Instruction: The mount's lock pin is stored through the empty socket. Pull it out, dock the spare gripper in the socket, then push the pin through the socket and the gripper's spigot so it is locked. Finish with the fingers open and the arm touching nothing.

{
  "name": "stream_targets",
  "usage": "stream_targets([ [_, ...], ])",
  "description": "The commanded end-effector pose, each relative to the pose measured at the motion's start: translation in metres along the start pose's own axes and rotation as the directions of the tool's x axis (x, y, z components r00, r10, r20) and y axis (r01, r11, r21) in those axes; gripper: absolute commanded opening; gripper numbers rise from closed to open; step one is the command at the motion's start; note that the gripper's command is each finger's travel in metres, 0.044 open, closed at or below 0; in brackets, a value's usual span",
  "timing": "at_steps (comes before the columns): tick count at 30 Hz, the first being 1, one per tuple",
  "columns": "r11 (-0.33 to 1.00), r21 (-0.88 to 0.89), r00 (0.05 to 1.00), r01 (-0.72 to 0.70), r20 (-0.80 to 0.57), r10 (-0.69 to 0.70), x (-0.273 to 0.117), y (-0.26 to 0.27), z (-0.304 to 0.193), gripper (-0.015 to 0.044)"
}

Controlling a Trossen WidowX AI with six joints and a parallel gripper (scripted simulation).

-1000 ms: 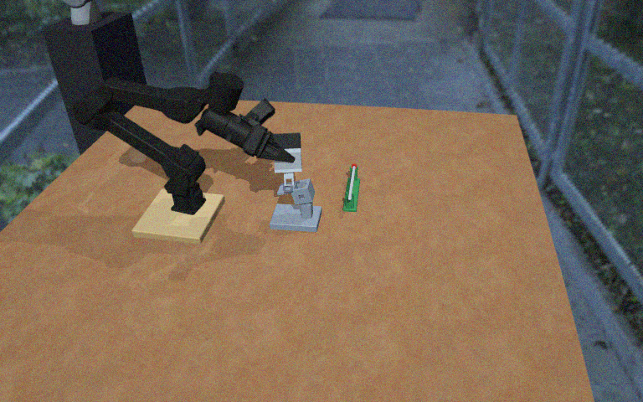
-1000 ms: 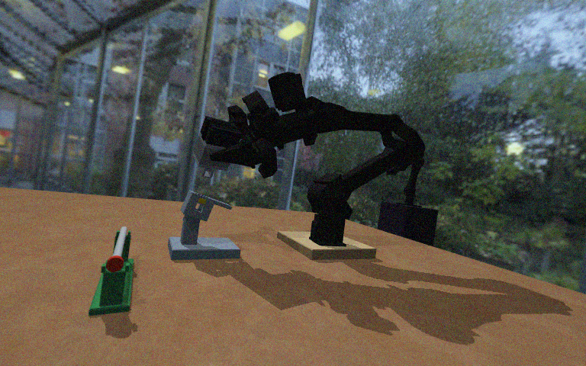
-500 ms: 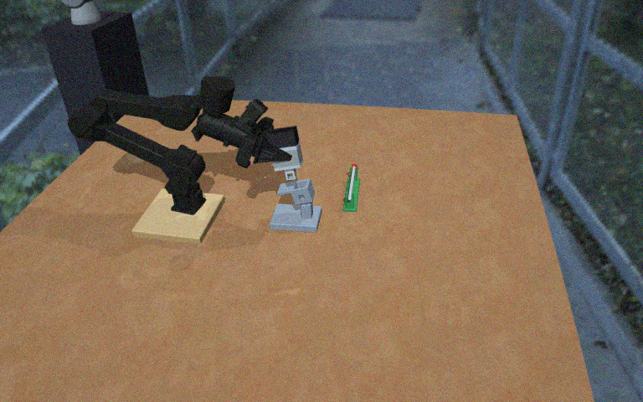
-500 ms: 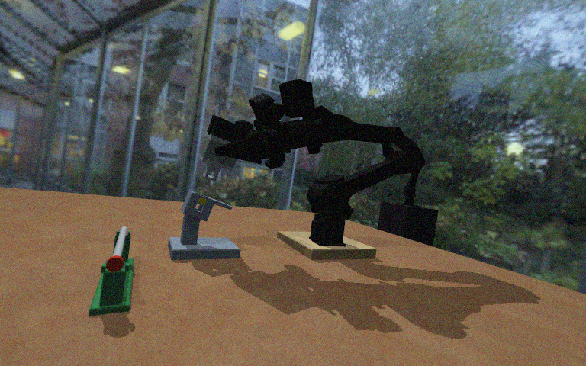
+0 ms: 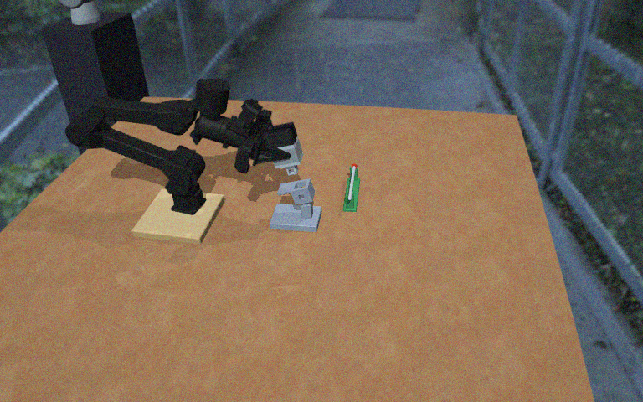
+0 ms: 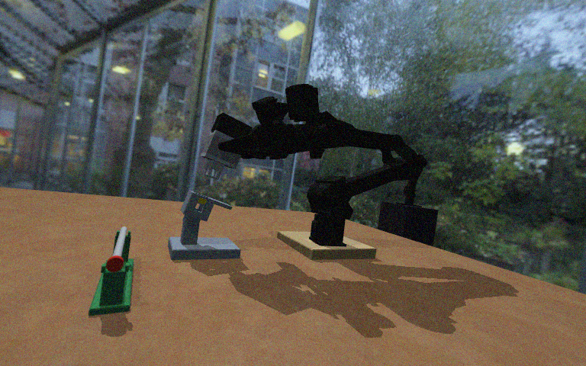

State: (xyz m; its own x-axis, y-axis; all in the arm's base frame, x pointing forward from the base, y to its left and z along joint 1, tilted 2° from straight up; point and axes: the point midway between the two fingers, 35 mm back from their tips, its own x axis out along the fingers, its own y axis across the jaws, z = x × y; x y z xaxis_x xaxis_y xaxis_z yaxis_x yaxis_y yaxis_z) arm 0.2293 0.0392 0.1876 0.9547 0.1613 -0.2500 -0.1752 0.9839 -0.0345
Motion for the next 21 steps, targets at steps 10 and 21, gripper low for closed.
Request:
stream_targets([
  [10,1.0,0.017,1.0,-0.008,0.022,0.007,0.008,0.002,-0.006,0.0],
  [21,1.0,0.018,1.0,-0.008,0.023,0.008,0.016,0.002,-0.02,0.0],
])
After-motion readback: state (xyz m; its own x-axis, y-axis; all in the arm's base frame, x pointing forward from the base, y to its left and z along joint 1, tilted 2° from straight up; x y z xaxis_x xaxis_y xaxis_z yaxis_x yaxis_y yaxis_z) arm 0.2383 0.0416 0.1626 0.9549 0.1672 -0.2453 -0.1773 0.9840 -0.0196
